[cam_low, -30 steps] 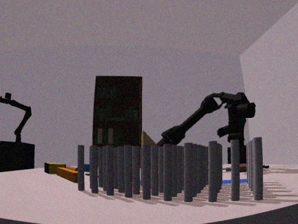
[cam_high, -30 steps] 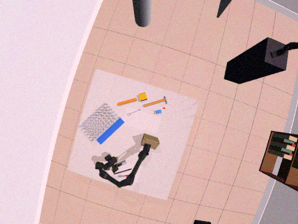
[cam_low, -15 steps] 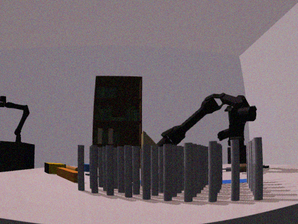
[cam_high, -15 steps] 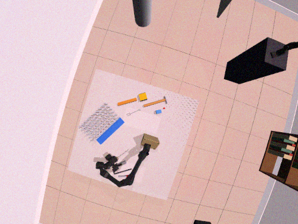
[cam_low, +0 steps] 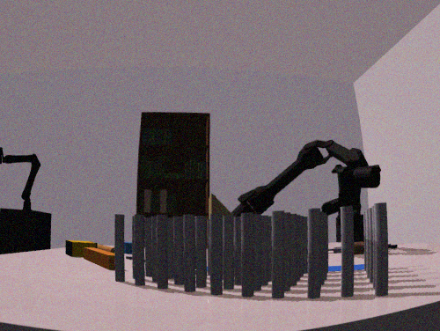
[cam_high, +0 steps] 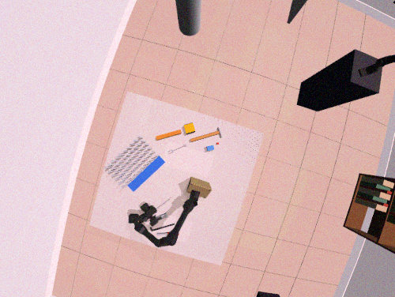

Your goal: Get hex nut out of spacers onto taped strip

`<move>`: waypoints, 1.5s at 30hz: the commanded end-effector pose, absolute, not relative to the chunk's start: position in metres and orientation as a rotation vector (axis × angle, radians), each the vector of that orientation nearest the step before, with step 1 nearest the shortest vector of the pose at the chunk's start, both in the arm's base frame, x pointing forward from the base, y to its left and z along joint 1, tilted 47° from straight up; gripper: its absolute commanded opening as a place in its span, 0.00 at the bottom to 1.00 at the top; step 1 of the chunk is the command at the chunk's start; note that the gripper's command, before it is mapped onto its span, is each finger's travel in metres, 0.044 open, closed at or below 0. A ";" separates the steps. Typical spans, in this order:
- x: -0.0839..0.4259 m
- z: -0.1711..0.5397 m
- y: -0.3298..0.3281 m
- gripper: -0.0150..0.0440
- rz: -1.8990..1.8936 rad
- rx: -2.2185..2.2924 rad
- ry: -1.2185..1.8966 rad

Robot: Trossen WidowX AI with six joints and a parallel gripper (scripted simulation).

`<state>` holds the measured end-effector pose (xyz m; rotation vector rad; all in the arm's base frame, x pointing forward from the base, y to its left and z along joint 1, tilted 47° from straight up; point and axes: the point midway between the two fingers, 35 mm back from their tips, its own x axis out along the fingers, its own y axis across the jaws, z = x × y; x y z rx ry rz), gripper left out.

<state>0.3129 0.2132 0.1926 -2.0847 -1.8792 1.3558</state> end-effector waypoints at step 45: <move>0.307 0.212 0.192 0.25 1.356 -2.083 -1.878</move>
